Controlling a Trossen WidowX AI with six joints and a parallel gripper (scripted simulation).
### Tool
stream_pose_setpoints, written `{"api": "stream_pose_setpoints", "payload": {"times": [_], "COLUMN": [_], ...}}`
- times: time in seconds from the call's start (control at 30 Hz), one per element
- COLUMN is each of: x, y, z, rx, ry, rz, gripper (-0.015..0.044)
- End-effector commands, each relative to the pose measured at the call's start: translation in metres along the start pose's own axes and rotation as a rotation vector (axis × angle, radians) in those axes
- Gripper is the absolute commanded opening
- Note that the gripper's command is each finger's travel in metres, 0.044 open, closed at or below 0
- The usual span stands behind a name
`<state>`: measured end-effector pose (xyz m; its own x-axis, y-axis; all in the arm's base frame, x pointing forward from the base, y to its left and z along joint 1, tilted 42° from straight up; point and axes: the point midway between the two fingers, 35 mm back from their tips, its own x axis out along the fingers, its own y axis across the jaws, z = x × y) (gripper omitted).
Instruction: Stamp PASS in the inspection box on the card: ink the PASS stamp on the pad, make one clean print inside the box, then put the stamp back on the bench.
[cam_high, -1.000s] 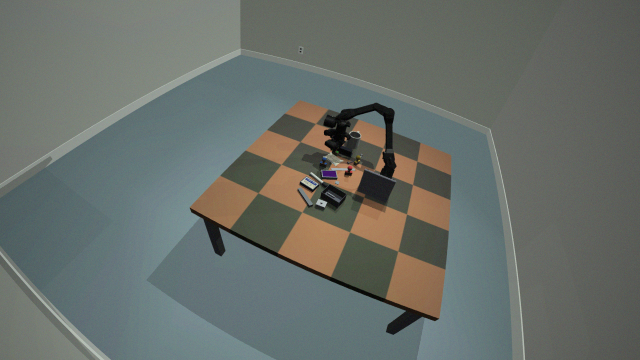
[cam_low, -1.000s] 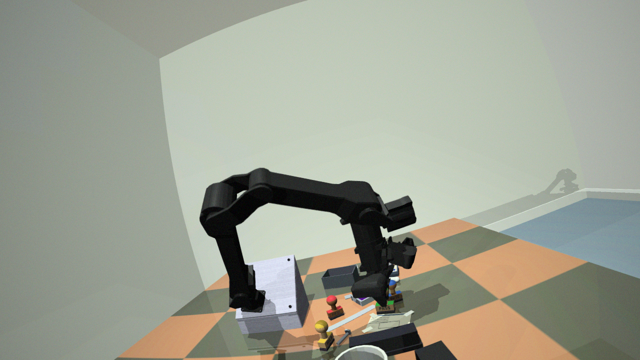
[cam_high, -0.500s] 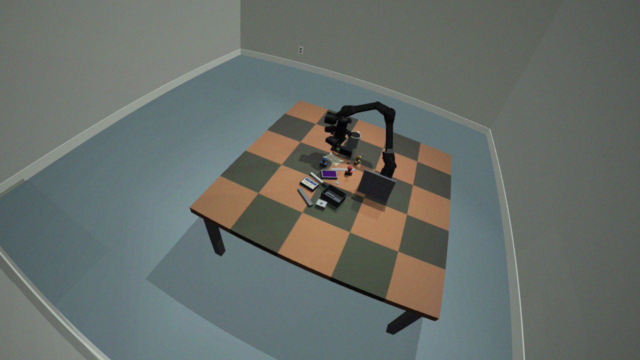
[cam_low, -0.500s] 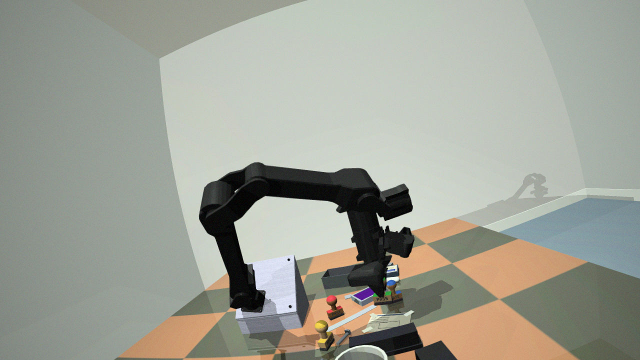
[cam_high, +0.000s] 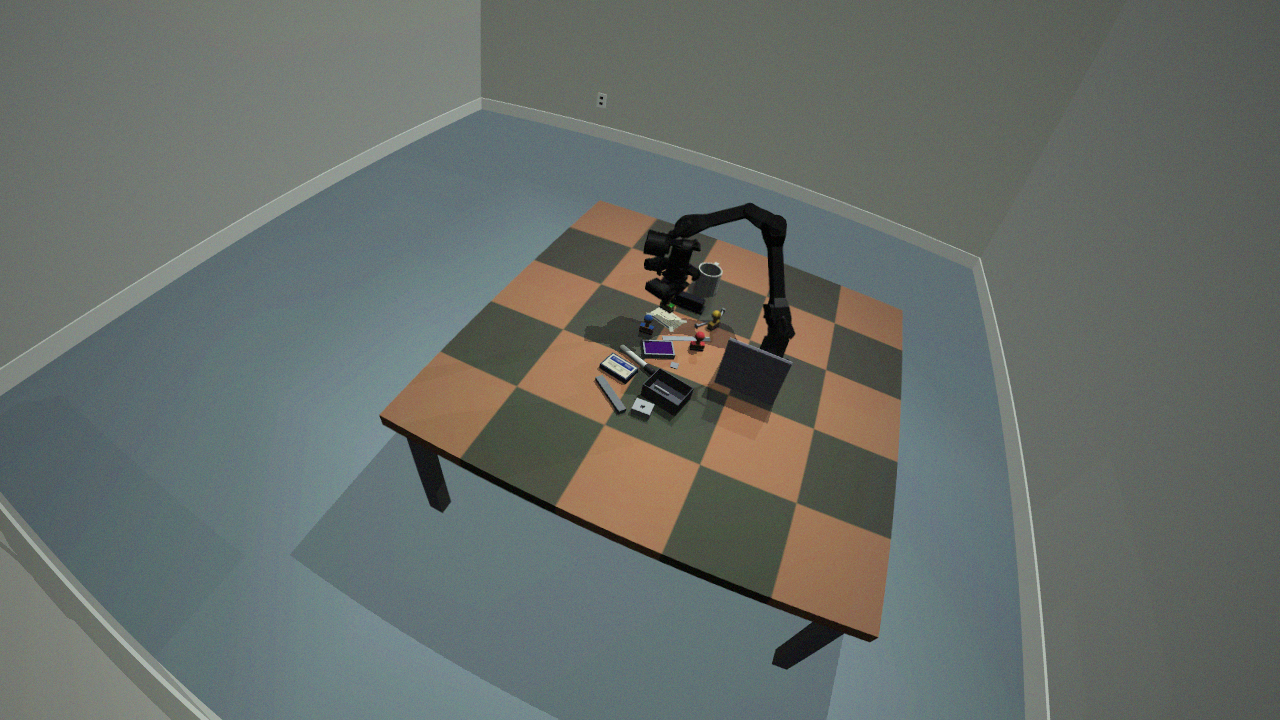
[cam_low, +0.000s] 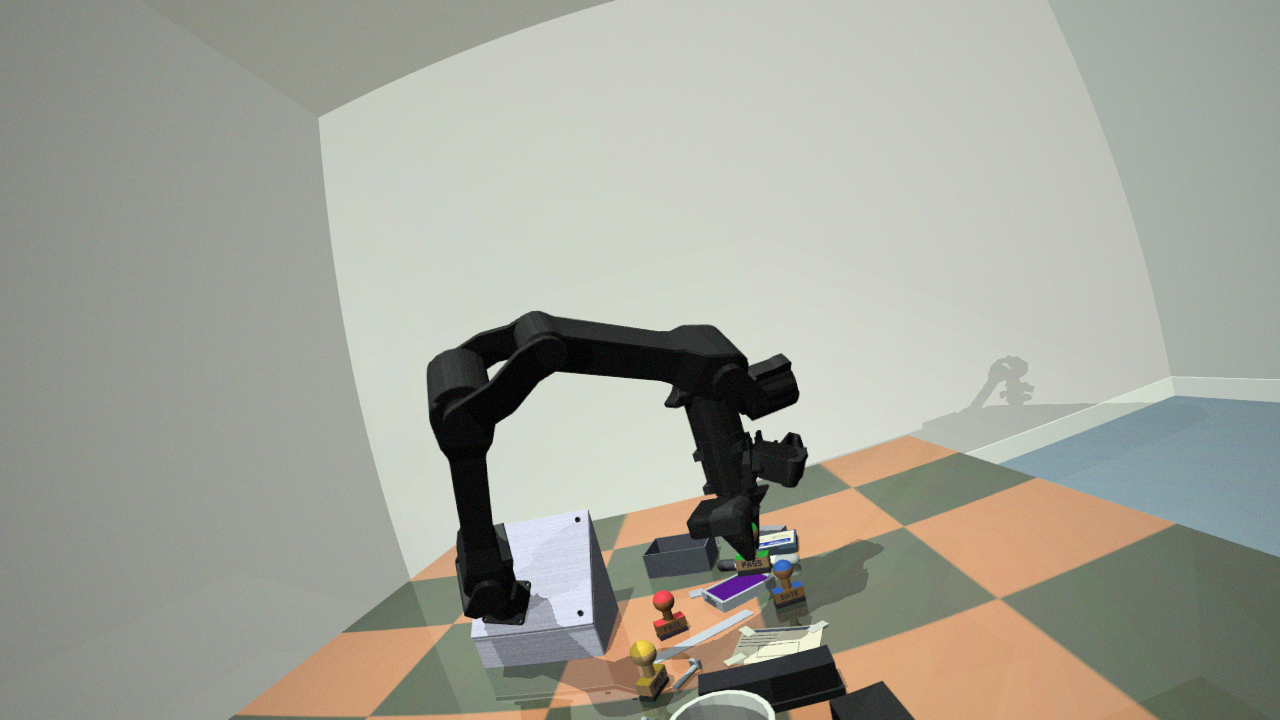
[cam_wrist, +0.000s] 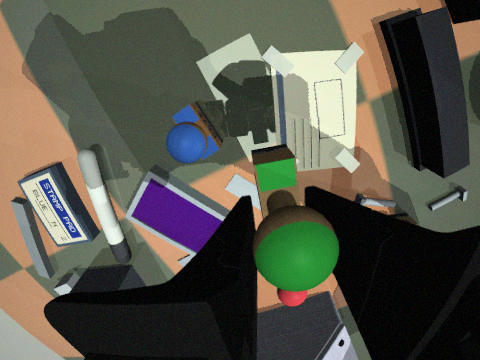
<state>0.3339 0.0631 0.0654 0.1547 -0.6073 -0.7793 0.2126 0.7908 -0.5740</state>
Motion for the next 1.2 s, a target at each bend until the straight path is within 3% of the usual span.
{"api": "stream_pose_setpoints", "payload": {"times": [0.0, 0.7, 1.17], "x": [0.002, 0.009, 0.020], "y": [0.030, 0.126, 0.129], "z": [-0.022, -0.138, -0.141], "rx": [-0.002, 0.007, 0.007], "ry": [0.012, 0.012, 0.011], "rz": [0.006, -0.017, -0.019], "gripper": [0.0000, 0.0000, 0.0000]}}
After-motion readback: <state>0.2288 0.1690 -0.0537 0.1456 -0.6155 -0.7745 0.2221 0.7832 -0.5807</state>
